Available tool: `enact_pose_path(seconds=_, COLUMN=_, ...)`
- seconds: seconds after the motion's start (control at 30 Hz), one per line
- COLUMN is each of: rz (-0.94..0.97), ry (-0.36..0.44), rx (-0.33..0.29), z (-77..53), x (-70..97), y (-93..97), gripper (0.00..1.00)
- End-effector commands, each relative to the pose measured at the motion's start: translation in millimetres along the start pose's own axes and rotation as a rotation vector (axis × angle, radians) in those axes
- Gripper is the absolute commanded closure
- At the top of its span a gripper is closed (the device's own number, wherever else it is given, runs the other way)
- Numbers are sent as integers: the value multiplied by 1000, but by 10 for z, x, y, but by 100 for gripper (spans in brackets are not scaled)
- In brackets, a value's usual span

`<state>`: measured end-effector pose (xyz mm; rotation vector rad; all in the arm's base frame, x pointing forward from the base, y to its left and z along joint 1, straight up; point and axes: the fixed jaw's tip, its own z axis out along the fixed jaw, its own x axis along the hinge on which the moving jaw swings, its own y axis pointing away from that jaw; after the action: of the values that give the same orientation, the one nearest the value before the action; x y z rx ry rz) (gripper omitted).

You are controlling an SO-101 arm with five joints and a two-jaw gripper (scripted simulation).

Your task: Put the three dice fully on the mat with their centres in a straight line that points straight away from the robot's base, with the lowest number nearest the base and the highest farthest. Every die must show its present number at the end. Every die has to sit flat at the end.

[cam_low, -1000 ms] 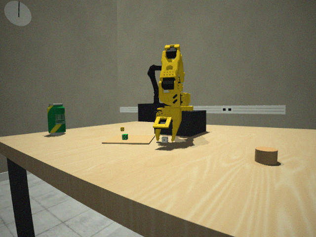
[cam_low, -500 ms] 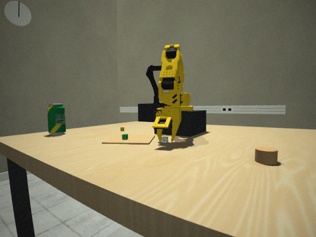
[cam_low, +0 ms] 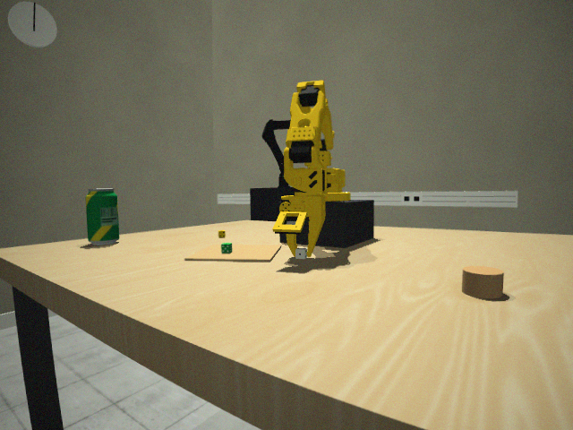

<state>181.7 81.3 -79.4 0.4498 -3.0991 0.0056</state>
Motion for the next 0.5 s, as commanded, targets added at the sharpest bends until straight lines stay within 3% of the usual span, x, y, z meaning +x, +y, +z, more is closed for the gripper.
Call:
enact_pose_path(seconds=0.0, rz=-1, ry=3, rx=-1, z=18, x=5, y=-21, gripper=92)
enact_pose_path(seconds=0.47, rz=-1, ry=3, rx=-1, z=18, x=5, y=-29, gripper=94)
